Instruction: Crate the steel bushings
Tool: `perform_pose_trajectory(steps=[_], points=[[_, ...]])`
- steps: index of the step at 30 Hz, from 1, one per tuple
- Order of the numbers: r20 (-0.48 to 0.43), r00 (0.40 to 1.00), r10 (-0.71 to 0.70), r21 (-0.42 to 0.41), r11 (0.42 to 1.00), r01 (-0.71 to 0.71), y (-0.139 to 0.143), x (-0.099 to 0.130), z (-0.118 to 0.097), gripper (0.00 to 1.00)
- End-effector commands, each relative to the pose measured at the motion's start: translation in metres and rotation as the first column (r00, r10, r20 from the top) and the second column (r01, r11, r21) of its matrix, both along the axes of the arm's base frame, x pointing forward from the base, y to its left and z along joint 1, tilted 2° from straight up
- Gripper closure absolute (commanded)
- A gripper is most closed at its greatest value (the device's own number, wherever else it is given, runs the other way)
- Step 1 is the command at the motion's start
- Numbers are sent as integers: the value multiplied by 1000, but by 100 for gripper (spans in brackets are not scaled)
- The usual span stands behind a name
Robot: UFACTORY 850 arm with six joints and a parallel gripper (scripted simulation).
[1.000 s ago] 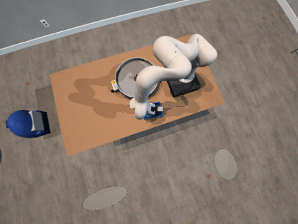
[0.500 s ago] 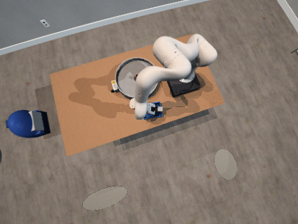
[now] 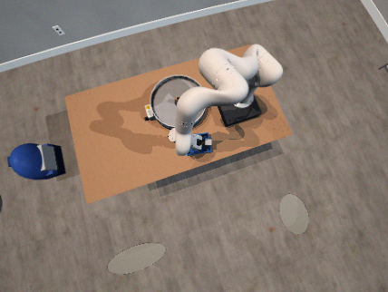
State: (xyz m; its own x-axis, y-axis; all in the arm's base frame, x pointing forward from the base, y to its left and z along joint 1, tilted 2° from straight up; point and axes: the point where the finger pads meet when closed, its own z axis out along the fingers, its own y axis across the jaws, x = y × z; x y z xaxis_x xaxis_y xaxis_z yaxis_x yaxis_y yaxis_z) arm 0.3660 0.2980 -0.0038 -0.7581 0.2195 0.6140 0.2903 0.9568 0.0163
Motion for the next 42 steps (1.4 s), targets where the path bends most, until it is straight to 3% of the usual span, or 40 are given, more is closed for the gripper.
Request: perform_pose_trajectory(steps=[1, 15, 16, 42], points=[[1, 1000, 0, 1, 1000, 0, 0, 1, 0, 100], [1, 1000, 0, 1, 1000, 0, 0, 1, 0, 100], [1, 1000, 0, 1, 1000, 0, 0, 1, 0, 89], [1, 1000, 0, 1, 1000, 0, 0, 1, 0, 89]])
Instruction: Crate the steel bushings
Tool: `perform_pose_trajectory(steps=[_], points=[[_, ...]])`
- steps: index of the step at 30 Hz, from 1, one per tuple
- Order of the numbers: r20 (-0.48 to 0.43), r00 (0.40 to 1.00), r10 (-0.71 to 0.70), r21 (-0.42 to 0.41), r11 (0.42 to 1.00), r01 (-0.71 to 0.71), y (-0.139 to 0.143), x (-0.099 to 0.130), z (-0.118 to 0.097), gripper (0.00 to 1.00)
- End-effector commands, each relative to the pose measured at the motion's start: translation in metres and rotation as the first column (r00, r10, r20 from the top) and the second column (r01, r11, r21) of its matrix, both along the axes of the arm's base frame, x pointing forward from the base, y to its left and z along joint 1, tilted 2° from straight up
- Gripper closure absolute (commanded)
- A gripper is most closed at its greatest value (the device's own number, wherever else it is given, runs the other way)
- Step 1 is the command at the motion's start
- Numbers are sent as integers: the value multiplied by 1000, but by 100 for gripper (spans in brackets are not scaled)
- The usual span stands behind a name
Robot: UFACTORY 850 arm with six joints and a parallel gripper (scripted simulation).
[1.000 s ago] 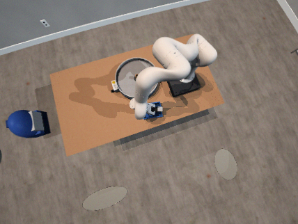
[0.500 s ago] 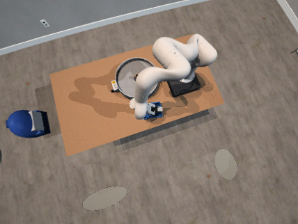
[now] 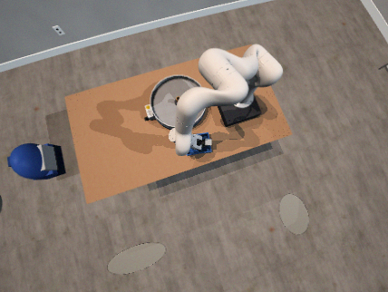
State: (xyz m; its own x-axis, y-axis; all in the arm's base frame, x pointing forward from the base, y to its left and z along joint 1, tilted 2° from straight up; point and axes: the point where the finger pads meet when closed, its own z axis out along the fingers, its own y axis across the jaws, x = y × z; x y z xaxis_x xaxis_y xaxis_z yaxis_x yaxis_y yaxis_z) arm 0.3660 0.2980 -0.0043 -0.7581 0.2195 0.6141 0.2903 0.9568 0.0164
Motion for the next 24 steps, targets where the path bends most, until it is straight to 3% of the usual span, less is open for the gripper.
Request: perform_pose_trajectory(steps=[1, 13, 24], points=[[1, 1000, 0, 1, 1000, 0, 0, 1, 1, 89], [1, 1000, 0, 1, 1000, 0, 0, 1, 3, 89], [1, 1000, 0, 1, 1000, 0, 0, 0, 27, 89]])
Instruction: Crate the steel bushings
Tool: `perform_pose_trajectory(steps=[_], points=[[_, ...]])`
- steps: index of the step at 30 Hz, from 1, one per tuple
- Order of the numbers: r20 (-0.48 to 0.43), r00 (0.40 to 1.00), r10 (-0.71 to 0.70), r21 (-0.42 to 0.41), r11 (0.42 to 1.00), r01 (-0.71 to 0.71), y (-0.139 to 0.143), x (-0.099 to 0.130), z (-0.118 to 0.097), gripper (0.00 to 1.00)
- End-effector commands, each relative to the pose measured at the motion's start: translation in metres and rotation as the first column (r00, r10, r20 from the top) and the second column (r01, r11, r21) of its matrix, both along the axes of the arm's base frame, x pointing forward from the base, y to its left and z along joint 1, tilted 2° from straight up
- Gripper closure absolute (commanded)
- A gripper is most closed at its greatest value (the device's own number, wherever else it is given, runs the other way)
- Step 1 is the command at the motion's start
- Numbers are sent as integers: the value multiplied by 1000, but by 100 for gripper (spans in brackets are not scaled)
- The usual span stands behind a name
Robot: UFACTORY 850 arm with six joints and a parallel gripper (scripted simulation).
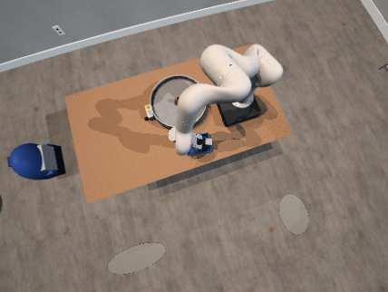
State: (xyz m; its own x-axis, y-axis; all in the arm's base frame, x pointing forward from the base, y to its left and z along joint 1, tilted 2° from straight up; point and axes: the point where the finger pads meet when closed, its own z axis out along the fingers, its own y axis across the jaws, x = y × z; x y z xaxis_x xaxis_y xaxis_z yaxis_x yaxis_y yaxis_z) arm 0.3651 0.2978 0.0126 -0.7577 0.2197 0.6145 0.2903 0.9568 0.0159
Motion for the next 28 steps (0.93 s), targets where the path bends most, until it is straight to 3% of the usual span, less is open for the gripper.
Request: perform_pose_trajectory(steps=[1, 11, 28], points=[[2, 1000, 0, 1, 1000, 0, 0, 0, 14, 89], [2, 1000, 0, 1, 1000, 0, 0, -2, 61, 89], [2, 1000, 0, 1, 1000, 0, 0, -2, 66, 89]])
